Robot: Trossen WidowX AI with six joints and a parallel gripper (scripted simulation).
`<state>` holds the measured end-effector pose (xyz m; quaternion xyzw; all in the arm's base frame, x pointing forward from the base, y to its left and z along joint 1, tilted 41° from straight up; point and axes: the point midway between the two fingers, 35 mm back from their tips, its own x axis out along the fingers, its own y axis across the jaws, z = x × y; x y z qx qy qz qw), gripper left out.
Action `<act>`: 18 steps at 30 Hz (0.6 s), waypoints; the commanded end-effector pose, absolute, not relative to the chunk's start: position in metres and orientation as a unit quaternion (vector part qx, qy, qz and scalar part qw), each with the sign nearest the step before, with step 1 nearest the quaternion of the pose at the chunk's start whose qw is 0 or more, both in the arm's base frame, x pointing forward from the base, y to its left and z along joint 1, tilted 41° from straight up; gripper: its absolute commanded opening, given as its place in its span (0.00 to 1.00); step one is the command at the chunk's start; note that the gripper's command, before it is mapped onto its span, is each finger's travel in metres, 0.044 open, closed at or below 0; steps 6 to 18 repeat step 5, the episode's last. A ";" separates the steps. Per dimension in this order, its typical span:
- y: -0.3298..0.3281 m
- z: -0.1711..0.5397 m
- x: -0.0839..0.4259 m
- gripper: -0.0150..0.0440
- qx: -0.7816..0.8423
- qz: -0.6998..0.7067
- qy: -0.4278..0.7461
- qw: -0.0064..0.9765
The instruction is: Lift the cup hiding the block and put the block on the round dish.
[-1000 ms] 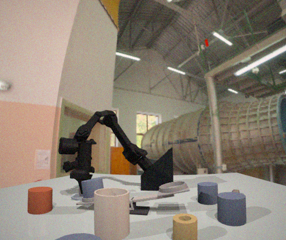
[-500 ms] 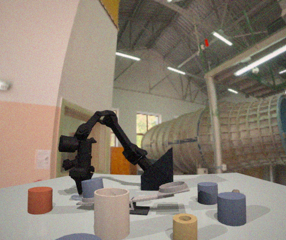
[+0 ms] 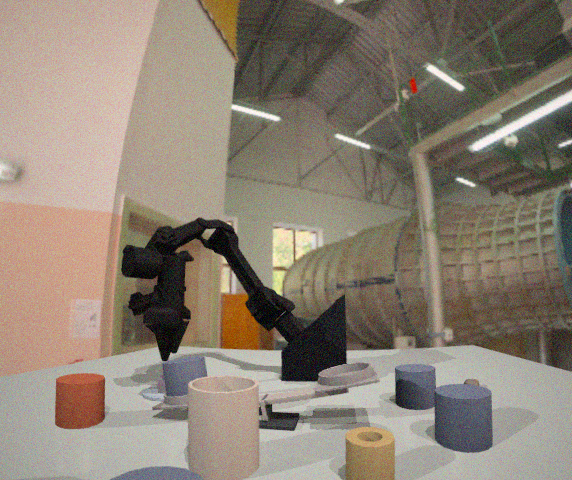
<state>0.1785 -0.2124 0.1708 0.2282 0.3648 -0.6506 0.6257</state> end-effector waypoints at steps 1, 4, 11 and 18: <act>-0.195 0.193 0.182 1.00 0.227 -0.649 0.360 0.631; -0.189 0.199 0.182 1.00 0.227 -0.648 0.360 0.631; -0.189 0.199 0.182 1.00 0.227 -0.648 0.360 0.631; -0.189 0.199 0.182 1.00 0.227 -0.648 0.360 0.631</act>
